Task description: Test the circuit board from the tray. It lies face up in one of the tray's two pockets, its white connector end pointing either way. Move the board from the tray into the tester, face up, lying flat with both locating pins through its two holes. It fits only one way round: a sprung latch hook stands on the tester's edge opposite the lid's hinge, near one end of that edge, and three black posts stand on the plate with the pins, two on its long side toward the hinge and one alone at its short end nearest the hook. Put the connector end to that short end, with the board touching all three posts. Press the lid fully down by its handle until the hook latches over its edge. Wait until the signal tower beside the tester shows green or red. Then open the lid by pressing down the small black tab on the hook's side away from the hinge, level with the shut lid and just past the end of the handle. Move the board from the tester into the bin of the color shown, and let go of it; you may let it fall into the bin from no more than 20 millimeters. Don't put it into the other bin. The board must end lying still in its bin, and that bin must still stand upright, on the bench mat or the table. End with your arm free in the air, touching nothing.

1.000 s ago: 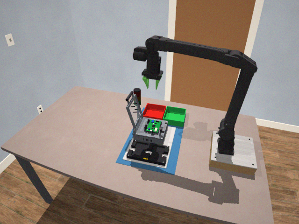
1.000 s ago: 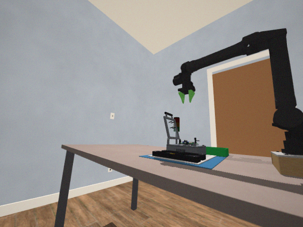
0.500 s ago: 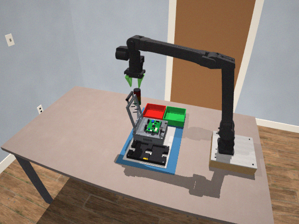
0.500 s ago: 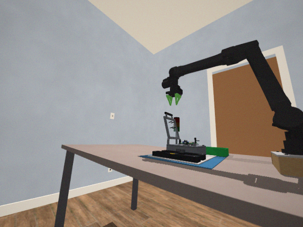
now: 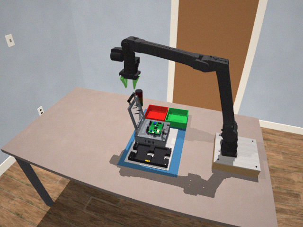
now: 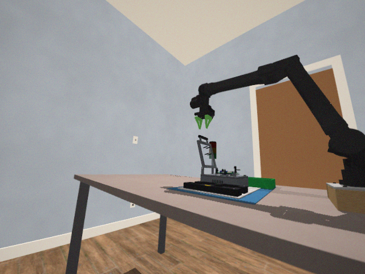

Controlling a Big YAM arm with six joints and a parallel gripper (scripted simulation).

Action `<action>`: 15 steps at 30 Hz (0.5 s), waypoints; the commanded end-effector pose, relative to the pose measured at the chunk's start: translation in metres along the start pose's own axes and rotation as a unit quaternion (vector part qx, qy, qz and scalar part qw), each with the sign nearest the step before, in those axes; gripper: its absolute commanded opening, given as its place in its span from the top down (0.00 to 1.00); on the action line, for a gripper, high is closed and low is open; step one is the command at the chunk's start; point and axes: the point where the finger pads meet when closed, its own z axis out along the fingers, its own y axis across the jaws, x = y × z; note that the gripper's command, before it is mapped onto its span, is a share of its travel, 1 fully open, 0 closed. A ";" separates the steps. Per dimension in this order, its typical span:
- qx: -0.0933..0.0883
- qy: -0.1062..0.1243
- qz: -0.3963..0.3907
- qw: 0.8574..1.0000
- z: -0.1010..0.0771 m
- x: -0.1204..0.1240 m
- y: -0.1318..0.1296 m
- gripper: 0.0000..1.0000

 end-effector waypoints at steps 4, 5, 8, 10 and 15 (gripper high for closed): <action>0.017 -0.001 0.000 1.000 0.008 0.004 -0.003 0.52; 0.020 -0.001 0.000 1.000 0.010 0.004 -0.003 0.52; 0.022 -0.001 0.000 1.000 0.012 0.004 -0.004 0.52; 0.018 -0.001 0.000 1.000 0.015 0.004 -0.002 0.52; 0.005 -0.002 0.000 1.000 0.015 0.003 -0.001 0.52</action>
